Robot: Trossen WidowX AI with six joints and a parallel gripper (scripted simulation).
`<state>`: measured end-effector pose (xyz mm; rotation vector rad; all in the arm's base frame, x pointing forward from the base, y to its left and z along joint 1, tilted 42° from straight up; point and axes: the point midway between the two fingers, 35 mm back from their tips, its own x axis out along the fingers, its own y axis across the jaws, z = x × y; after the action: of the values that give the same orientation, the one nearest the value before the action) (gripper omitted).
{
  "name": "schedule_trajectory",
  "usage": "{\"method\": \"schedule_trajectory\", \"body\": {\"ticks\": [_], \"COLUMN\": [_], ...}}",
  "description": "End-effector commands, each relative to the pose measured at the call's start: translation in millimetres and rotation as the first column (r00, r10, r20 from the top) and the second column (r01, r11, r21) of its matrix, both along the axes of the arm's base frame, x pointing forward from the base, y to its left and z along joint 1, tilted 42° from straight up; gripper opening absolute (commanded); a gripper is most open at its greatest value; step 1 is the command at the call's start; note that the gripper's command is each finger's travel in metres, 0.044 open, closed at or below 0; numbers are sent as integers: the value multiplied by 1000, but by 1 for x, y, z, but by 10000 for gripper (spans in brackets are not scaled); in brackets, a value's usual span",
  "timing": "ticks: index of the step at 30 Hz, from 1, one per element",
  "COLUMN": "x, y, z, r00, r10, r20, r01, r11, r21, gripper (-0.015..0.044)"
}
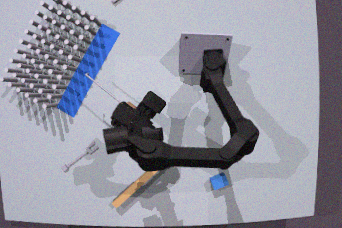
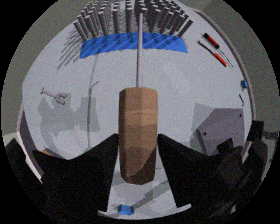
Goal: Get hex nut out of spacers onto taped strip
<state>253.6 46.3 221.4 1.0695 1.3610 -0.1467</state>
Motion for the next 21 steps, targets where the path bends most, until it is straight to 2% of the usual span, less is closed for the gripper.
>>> {"method": "schedule_trajectory", "body": {"ticks": [1,21], "x": [2,4], "y": [-11,-73], "z": [-7,-28], "r00": [1000,987], "r10": [5,-32], "r20": [12,160], "r01": [-6,7], "r11": [1000,988], "r21": [24,152], "gripper": [0,0]}}
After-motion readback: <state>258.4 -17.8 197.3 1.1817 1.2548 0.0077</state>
